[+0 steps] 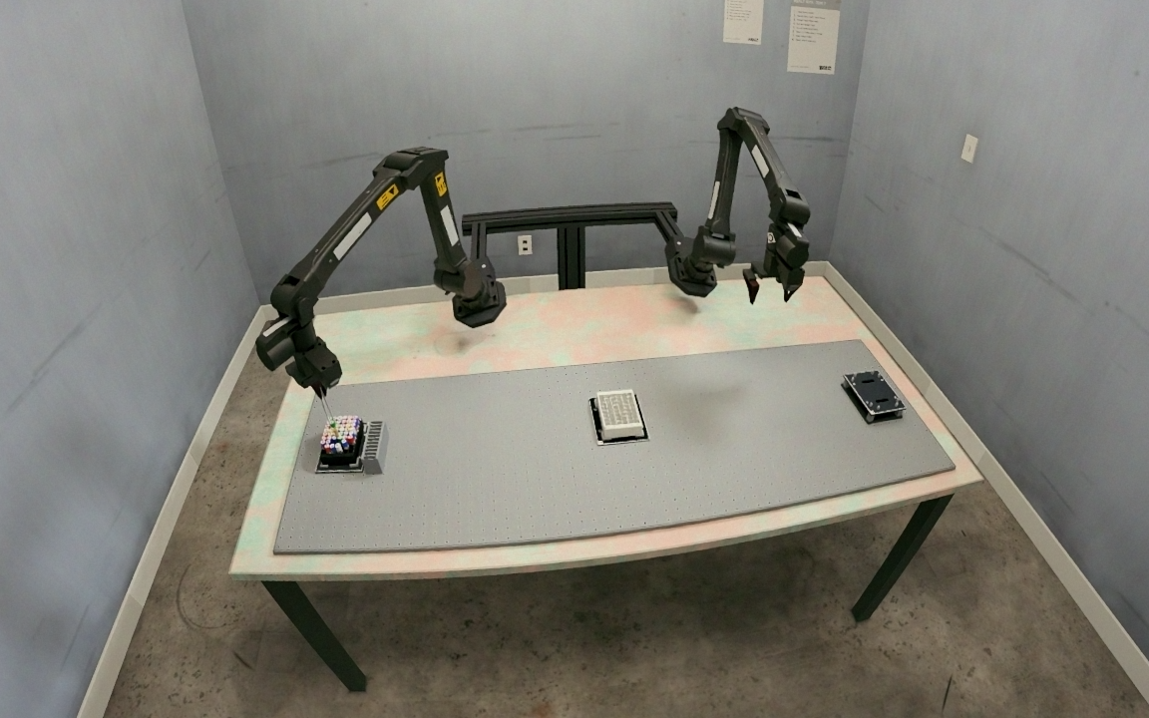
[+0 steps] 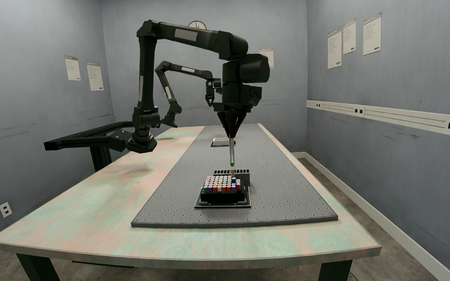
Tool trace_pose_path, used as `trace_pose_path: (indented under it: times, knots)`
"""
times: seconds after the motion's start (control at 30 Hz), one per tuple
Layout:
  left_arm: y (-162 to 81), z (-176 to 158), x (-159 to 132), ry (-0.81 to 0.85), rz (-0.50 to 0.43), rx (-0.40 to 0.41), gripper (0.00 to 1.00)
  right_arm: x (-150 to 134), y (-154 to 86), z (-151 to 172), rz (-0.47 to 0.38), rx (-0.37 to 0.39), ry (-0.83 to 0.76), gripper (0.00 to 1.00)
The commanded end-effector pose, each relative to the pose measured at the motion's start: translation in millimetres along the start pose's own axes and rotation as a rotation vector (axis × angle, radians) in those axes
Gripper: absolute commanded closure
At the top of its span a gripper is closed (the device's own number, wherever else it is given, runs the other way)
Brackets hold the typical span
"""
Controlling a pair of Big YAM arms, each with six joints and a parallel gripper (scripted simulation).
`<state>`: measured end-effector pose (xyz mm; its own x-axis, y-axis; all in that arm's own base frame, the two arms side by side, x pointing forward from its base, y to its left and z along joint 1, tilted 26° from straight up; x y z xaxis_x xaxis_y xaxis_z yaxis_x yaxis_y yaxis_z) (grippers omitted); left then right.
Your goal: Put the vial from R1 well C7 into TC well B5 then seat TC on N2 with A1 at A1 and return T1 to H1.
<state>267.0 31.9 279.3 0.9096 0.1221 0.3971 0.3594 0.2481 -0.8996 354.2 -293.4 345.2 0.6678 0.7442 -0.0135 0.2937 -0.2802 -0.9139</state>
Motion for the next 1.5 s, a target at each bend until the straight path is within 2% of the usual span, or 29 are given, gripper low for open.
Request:
trace_pose_path:
  times: [0.0,0.27,0.33,0.47,0.53,1.0,1.03,1.1,1.13,1.47]
  knots:
    - [-13,2,9,0.004,-0.037,-0.008,0.00,-3,-8,-6,-0.002,-0.034,-0.003,0.91]
    - [-13,2,9,0.004,-0.037,-0.008,0.00,-2,-6,-10,-0.004,-0.036,-0.003,0.91]
    - [-13,2,9,0.004,-0.037,-0.008,0.00,8,-11,0,-0.013,-0.046,-0.040,0.91]
    - [-13,2,9,0.004,-0.037,-0.008,0.00,9,-17,-1,-0.008,-0.058,-0.039,0.91]
    - [-13,2,9,0.004,-0.037,-0.008,0.00,12,-12,5,-0.006,-0.051,-0.017,0.91]
    - [-13,2,9,0.004,-0.037,-0.008,0.00,25,-15,20,0.001,-0.061,-0.016,0.91]
    - [-13,2,9,0.004,-0.037,-0.008,0.00,27,-37,3,-0.005,-0.120,-0.012,0.91]
    - [-13,2,9,0.004,-0.037,-0.008,0.00,29,-17,22,0.001,-0.071,-0.015,0.91]
    - [-13,2,9,0.004,-0.037,-0.008,0.00,30,-15,25,0.002,-0.062,-0.015,0.91]
    - [-13,2,9,0.004,-0.037,-0.008,0.00,42,-20,33,0.002,-0.076,-0.014,0.91]
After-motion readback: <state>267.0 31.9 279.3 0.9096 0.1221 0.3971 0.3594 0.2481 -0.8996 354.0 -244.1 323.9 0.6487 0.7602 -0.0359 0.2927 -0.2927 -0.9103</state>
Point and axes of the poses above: on each arm, the point where the finger pads meet when closed, its own y axis out along the fingers, its own z axis across the jaws, x = y × z, the point moved 3 cm from there along -y, back along the fingers, and after that the axes turned 8 degrees about -y, right-handed, at the moved point
